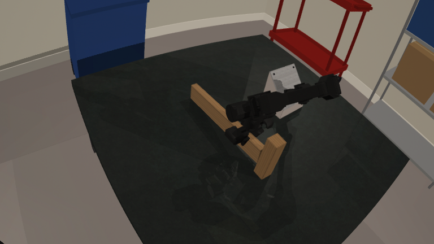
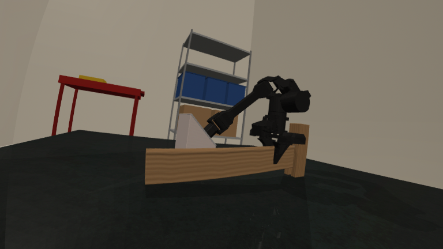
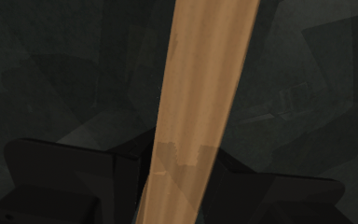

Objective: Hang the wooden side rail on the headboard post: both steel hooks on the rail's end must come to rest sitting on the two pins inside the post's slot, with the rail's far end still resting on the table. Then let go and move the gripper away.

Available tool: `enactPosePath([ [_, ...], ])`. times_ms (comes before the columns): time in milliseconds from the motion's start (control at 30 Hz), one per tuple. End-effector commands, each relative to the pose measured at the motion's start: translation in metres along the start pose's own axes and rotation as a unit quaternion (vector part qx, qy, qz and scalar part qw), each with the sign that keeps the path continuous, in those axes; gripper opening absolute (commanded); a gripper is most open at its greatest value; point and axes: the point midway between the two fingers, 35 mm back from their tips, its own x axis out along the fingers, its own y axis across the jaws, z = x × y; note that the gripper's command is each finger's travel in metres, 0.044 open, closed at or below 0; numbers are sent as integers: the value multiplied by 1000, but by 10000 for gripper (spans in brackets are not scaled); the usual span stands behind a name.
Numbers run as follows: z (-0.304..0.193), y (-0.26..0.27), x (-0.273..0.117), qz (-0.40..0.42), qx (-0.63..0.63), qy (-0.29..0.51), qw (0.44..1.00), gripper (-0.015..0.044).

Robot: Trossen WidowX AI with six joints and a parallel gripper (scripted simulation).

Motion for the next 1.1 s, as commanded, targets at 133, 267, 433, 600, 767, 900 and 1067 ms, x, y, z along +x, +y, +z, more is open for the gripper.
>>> enactPosePath([
  [133, -3, 1, -5, 8, -1, 0, 1000, 0],
  [267, -4, 1, -4, 8, -1, 0, 1000, 0],
  [433, -4, 1, -4, 8, -1, 0, 1000, 0],
  [600, -5, 1, -4, 8, -1, 0, 1000, 0],
  [767, -5, 2, -4, 8, -1, 0, 1000, 0],
  [900, -6, 2, -4, 8, -1, 0, 1000, 0],
  [1067, -6, 2, -5, 8, -1, 0, 1000, 0],
])
